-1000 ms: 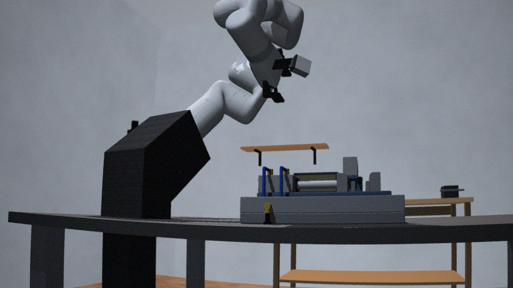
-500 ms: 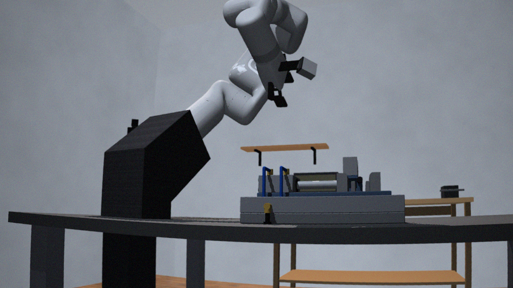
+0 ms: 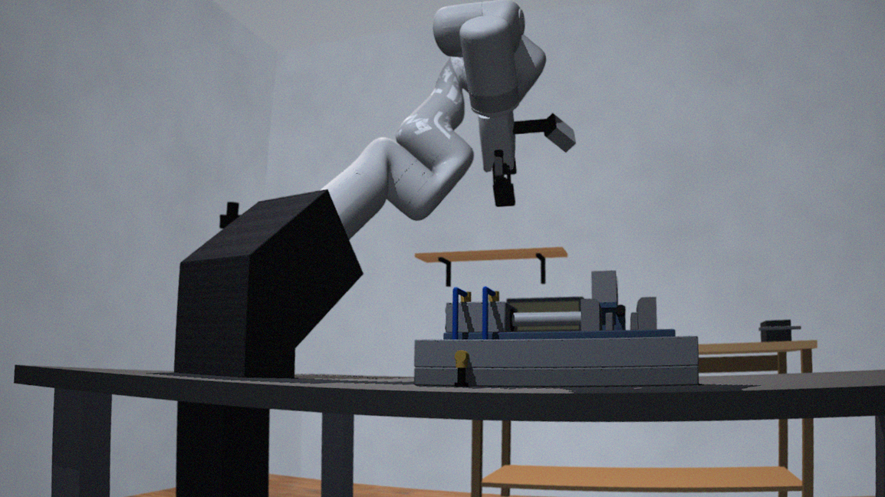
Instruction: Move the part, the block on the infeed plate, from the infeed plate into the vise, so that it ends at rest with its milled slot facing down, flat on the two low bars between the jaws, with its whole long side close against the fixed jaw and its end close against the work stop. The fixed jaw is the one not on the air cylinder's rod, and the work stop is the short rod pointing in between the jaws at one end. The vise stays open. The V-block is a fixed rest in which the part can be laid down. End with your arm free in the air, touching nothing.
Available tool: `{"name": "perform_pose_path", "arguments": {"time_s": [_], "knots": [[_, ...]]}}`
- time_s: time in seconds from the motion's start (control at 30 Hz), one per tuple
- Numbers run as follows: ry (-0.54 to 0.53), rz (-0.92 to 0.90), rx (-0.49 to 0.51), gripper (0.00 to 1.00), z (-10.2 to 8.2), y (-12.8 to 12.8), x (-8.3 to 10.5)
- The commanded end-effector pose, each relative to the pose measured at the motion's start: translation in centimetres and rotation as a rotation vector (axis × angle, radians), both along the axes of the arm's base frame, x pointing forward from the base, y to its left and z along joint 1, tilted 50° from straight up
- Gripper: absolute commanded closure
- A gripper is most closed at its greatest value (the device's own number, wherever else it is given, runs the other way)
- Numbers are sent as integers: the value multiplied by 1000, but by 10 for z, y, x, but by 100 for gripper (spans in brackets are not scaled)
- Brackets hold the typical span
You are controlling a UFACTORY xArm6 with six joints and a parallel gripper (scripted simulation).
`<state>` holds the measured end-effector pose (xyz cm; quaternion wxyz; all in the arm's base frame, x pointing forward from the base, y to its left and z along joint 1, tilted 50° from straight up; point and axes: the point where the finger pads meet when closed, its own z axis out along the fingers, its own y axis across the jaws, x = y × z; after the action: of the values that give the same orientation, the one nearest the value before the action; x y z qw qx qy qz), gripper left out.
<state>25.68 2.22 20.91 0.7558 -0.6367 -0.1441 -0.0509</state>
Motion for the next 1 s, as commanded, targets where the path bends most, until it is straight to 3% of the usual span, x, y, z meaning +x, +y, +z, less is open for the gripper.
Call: {"name": "perform_pose_path", "arguments": {"time_s": [0.0, 0.17, 0.27, 0.3, 0.77, 0.83, 0.97], "knots": [[-125, 15, -106, 0, -6, 15, 11], [-245, 38, -187, 0, -9, 27, 21], [-254, 39, -192, 0, -9, 28, 21], [-334, 55, -240, 0, -10, 36, 28], [-654, 118, -392, 0, -7, 63, 53], [-654, 118, -392, 0, -7, 63, 53], [-789, 143, -442, 0, -1, 75, 63]]}}
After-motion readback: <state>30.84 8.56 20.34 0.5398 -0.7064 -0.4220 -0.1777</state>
